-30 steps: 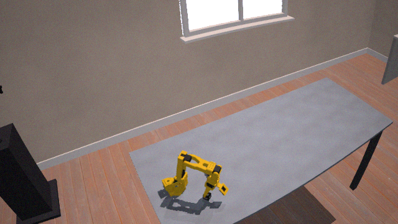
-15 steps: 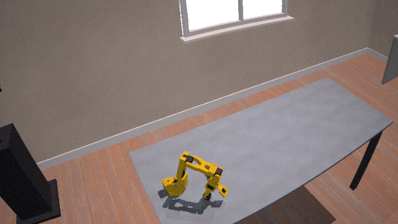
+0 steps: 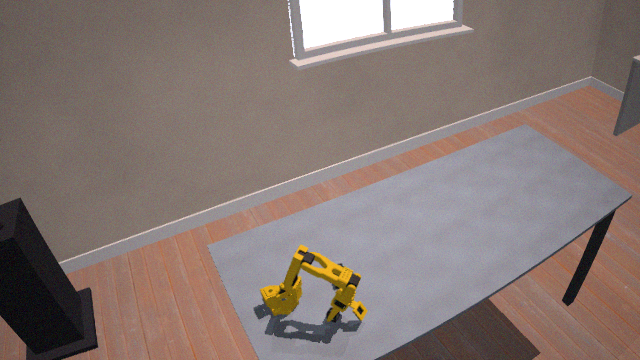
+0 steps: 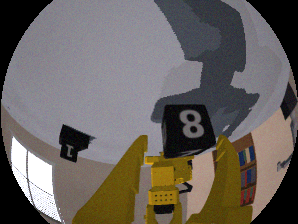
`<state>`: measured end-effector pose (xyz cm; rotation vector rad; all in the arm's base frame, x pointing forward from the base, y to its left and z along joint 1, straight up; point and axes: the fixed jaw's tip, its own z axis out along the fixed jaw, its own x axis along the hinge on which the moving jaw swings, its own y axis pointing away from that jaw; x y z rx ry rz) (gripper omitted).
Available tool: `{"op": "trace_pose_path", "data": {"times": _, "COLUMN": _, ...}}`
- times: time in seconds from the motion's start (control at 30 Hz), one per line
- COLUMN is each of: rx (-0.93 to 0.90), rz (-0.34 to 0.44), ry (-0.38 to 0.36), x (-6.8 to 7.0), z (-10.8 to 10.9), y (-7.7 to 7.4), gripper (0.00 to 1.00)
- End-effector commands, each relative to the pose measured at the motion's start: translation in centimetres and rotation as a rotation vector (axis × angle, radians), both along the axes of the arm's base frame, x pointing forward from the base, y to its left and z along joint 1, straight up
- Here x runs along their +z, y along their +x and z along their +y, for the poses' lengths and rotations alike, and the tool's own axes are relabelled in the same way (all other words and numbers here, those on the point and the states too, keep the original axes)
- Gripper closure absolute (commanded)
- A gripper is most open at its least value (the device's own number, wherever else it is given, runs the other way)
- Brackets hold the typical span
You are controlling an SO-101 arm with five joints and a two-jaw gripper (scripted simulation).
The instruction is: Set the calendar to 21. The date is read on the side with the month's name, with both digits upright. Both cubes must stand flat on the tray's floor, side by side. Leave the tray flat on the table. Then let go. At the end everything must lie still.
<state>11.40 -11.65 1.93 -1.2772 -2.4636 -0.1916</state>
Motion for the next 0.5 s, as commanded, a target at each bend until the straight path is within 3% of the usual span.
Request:
{"op": "trace_pose_path", "data": {"times": 0.0, "rx": 0.001, "rz": -0.029, "ry": -0.034, "x": 0.20, "z": -0.49, "y": 0.62, "gripper": 0.65}}
{"op": "trace_pose_path", "data": {"times": 0.47, "rx": 0.001, "rz": -0.026, "ry": -0.031, "x": 0.07, "z": -0.49, "y": 0.61, "gripper": 0.65}}
